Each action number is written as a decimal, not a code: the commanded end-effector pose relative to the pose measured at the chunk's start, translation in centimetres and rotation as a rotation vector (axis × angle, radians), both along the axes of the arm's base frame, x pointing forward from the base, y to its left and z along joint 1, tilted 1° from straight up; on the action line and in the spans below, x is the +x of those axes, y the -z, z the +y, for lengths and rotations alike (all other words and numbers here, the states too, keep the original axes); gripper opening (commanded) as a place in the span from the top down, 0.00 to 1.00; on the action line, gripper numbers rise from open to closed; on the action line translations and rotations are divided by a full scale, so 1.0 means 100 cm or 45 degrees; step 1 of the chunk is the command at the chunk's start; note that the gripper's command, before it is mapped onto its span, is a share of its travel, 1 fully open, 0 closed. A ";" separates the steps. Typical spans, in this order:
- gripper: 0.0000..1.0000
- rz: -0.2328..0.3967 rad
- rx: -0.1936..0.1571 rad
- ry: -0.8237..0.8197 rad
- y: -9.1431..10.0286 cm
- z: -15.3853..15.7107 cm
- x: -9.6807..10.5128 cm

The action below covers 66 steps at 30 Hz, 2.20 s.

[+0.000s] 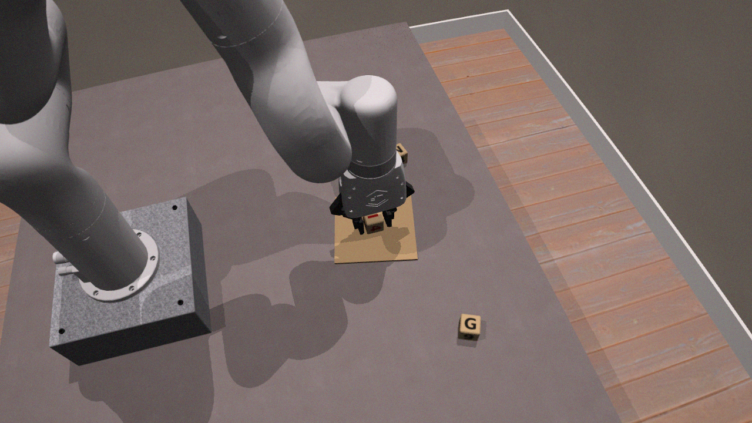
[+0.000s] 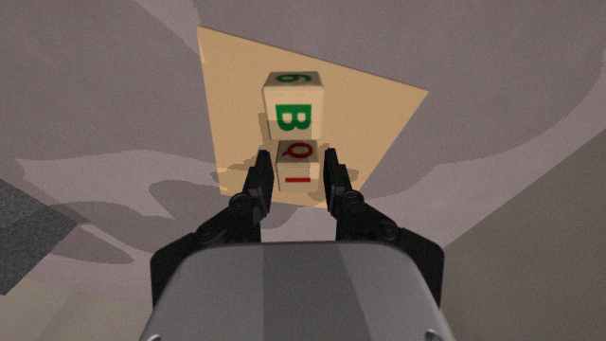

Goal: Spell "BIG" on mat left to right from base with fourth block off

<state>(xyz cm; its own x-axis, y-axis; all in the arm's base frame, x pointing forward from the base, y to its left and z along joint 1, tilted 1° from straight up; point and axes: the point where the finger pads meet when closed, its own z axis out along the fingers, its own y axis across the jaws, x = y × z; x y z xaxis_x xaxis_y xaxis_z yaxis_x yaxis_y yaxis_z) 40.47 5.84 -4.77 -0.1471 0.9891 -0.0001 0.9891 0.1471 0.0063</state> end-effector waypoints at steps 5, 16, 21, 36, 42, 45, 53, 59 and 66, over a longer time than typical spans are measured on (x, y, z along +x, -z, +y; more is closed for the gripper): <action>0.53 -0.005 0.001 0.000 -0.022 0.000 0.001; 0.53 -0.005 0.001 0.000 -0.076 0.001 0.001; 0.53 -0.005 0.001 0.000 -0.083 0.002 0.001; 0.00 -0.005 0.001 0.000 -0.085 0.002 0.001; 0.00 -0.005 0.001 0.000 -0.085 0.002 0.001; 0.00 -0.005 0.001 0.000 -0.085 0.002 0.001; 0.00 -0.006 0.000 -0.062 -0.085 -0.007 0.009; 0.00 -0.007 -0.003 -0.303 -0.086 -0.043 0.040; 0.00 -0.008 -0.007 -0.543 -0.086 -0.084 0.067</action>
